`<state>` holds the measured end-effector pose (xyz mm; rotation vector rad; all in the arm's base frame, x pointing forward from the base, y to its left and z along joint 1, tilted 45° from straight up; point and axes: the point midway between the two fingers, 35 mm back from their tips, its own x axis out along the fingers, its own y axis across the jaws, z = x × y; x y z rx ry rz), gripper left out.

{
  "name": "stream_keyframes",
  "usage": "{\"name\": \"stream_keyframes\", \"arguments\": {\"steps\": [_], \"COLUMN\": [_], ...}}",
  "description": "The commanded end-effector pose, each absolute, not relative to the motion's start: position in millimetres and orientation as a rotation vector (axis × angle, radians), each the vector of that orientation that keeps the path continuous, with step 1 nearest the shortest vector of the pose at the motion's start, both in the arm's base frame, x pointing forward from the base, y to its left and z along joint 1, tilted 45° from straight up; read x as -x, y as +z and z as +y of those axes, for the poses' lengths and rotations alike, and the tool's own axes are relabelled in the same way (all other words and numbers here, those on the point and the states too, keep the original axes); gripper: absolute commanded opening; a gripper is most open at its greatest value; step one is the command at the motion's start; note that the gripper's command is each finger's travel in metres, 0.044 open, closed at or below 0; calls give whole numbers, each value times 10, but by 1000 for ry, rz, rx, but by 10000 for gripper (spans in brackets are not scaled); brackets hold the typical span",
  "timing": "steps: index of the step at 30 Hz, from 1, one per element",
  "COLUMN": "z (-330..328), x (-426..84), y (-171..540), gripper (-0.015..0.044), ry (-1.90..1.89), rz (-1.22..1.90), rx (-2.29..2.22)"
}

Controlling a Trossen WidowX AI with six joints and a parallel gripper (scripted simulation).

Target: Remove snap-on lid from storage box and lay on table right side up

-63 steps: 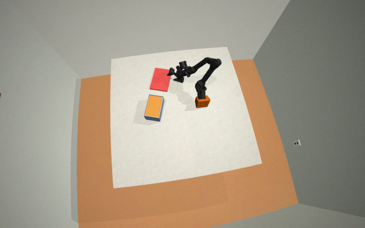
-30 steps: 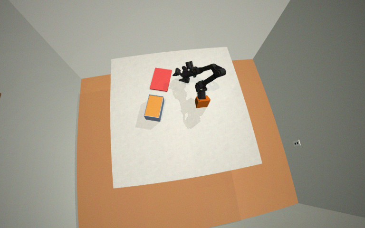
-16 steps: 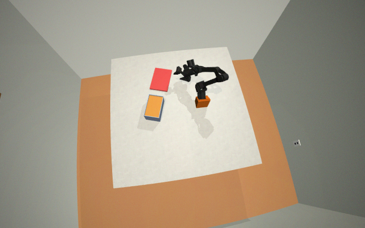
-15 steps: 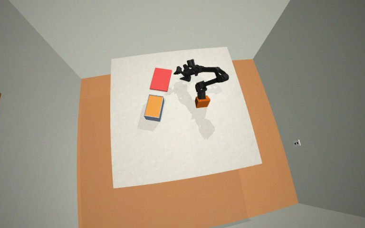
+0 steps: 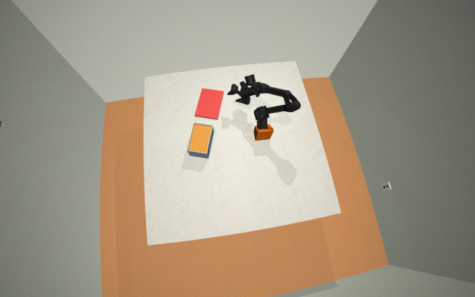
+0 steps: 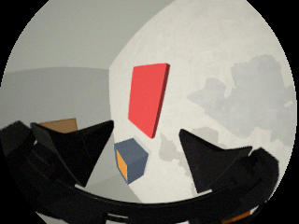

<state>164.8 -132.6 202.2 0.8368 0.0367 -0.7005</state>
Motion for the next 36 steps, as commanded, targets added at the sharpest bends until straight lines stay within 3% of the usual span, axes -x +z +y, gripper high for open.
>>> {"name": "stream_keyframes", "arguments": {"steps": [1, 36], "z": [-1284, -1242], "x": [-1619, -1604], "y": [2069, 2092], "gripper": [440, 440], "ry": [-704, -703], "rz": [31, 31], "rx": [-840, -840]}}
